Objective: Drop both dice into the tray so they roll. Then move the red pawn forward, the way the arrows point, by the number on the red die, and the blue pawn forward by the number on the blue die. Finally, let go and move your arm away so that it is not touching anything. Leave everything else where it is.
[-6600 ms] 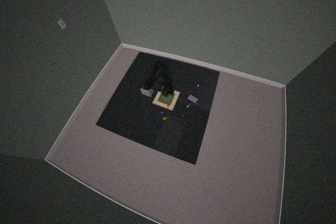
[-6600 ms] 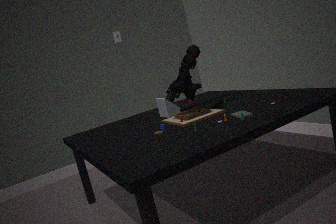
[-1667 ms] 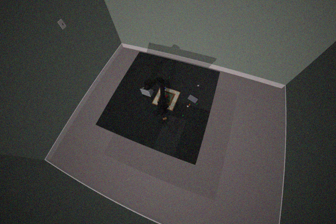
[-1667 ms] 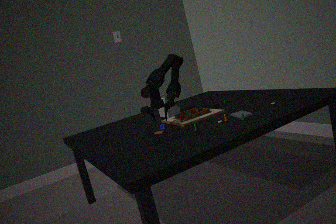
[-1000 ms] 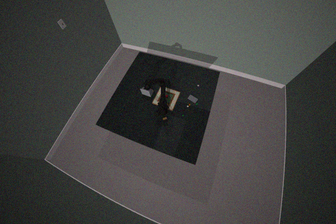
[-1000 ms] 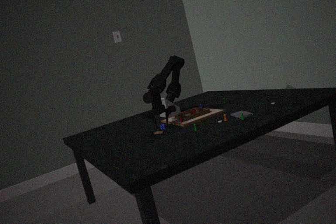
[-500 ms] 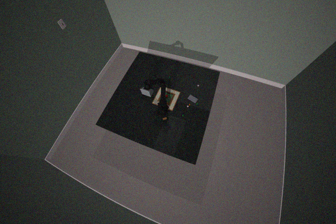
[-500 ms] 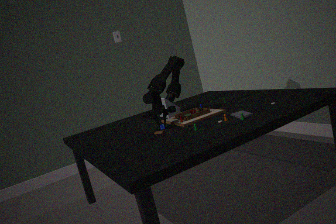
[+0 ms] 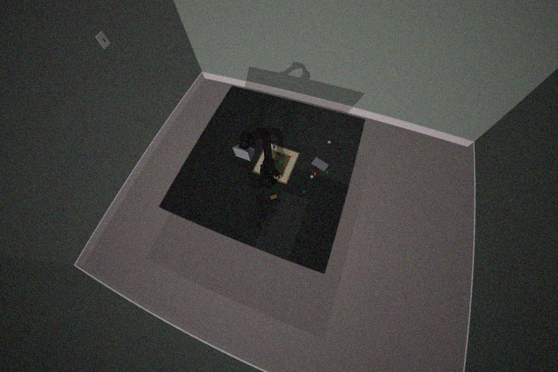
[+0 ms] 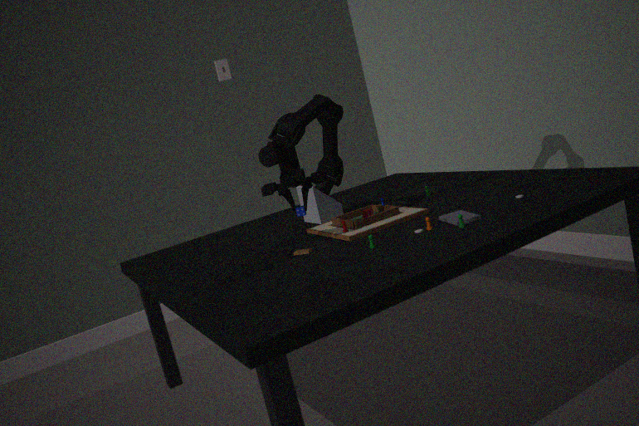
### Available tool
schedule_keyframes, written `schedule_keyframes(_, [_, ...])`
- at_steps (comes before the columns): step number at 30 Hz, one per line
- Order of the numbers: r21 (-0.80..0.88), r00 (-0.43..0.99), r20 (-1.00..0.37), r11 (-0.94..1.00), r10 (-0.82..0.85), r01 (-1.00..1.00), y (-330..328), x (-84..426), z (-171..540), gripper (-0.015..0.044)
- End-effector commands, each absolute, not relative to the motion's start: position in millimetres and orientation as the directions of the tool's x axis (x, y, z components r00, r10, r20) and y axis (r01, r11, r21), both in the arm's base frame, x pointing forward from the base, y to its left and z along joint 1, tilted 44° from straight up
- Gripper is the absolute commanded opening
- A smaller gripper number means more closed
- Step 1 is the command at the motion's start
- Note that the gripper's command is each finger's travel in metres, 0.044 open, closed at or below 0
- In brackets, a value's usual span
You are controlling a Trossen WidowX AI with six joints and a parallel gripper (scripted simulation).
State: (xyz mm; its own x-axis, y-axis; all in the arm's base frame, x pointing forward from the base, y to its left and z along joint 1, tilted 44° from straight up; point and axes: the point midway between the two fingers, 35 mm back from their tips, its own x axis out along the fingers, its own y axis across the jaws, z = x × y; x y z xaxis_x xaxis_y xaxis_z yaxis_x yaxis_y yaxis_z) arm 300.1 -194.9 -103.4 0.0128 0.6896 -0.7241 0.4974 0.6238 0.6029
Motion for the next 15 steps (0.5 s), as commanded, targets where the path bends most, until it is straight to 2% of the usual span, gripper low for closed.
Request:
schedule_keyframes(1, [0.600,0.016,-0.730,0.630,0.683,0.492,-212.7,296.1,-81.8,0.0000])
schedule_keyframes(7, [0.594,0.016,-0.731,0.624,0.682,0.507,-211.1,297.0,-79.1,0.0000])
schedule_keyframes(15, [0.512,0.017,-0.734,0.537,0.679,0.670,-181.8,308.4,-57.8,0.0000])
